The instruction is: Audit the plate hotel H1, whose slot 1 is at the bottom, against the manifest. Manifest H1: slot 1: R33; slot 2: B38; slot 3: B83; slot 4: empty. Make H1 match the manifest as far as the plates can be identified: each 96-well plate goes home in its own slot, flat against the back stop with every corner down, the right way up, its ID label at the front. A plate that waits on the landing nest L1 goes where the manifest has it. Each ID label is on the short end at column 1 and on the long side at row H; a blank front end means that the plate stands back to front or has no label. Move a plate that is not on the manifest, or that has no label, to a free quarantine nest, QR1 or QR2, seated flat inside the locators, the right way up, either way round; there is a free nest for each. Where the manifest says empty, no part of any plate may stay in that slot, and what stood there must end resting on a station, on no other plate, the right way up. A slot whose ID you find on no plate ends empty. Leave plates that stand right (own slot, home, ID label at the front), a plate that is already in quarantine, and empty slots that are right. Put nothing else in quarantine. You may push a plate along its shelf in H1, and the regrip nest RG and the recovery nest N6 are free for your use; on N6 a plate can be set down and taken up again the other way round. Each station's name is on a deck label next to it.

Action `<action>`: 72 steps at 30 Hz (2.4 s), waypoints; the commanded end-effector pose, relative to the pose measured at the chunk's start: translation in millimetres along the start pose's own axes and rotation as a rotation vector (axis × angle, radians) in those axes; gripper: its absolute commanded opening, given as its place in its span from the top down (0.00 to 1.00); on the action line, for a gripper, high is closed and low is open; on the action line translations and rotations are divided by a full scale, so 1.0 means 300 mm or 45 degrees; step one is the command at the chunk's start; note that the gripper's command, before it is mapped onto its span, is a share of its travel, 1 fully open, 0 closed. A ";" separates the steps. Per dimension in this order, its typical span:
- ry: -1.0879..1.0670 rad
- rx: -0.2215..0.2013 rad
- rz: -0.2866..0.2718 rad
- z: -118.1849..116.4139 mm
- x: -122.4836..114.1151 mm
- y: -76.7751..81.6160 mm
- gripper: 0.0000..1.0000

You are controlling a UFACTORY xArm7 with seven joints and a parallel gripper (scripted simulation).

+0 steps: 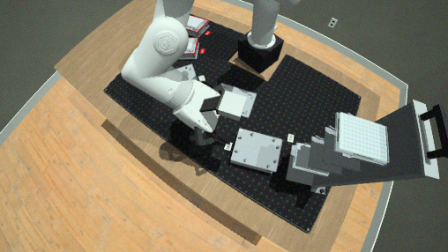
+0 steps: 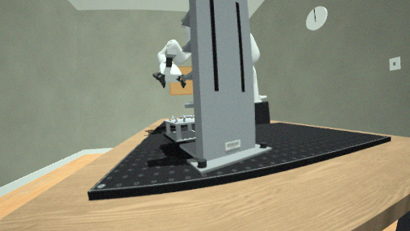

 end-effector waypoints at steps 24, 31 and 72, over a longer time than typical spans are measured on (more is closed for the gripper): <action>0.001 0.053 0.524 0.015 -0.121 -0.021 0.00; 0.001 0.065 0.630 0.017 -0.143 -0.032 0.00; 0.002 0.105 1.015 0.019 -0.166 -0.036 0.00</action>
Point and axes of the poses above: the point where the finger pads meet when closed, its own y axis back along the fingers, its own z axis across the jaws, x = y × z, the point moved 9 cm from there along y, back along the fingers, and after that the axes turned 6 degrees about -y, right-handed, at the moved point
